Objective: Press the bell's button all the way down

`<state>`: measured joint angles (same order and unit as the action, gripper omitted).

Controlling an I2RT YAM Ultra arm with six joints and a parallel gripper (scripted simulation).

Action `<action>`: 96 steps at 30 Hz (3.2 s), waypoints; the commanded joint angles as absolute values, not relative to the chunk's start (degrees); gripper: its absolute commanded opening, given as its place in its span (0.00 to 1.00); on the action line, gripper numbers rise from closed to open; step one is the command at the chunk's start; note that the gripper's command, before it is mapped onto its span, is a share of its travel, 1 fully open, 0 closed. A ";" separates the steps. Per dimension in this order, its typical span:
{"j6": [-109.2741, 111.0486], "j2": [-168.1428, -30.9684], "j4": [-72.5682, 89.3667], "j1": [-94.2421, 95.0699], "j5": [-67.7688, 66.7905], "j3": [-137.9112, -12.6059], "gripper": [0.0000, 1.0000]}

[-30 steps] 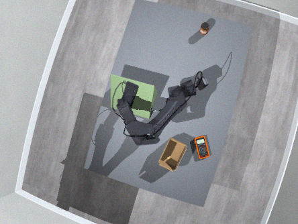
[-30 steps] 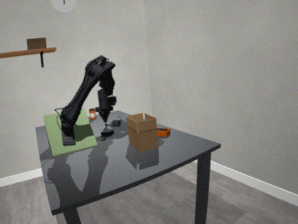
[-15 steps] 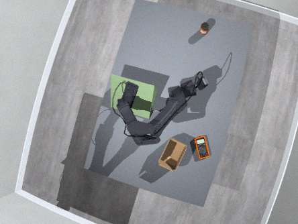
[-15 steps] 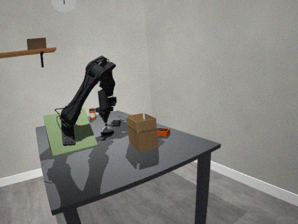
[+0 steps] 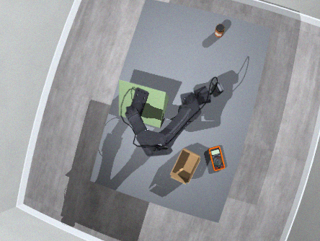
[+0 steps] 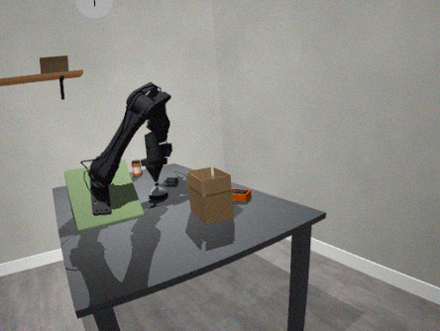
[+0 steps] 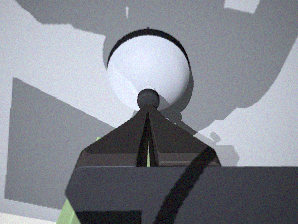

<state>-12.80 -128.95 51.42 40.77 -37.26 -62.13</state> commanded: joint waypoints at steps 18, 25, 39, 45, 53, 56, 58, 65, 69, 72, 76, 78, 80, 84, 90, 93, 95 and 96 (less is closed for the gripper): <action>-12.27 -128.77 50.25 40.99 -37.68 -63.64 0.00; -12.30 -128.98 50.29 41.03 -37.67 -63.81 0.00; -12.49 -129.28 51.34 41.26 -37.56 -63.23 0.00; -12.49 -129.28 51.34 41.26 -37.56 -63.23 0.00; -12.49 -129.28 51.34 41.26 -37.56 -63.23 0.00; -12.49 -129.28 51.34 41.26 -37.56 -63.23 0.00; -12.49 -129.28 51.34 41.26 -37.56 -63.23 0.00; -12.49 -129.28 51.34 41.26 -37.56 -63.23 0.00; -12.49 -129.28 51.34 41.26 -37.56 -63.23 0.00; -12.49 -129.28 51.34 41.26 -37.56 -63.23 0.00; -12.52 -128.97 51.22 41.29 -37.55 -62.62 0.00; -12.58 -128.48 51.01 41.34 -37.53 -61.77 0.00; -12.65 -127.86 50.73 41.42 -37.50 -61.62 0.00; -12.76 -127.53 50.52 41.53 -37.45 -61.38 0.00; -12.76 -128.01 50.67 41.56 -37.44 -62.23 0.00; -12.76 -128.03 50.67 41.56 -37.44 -62.23 0.00; -12.76 -128.03 50.67 41.56 -37.44 -62.23 0.00; -12.76 -128.03 50.67 41.56 -37.44 -62.23 0.00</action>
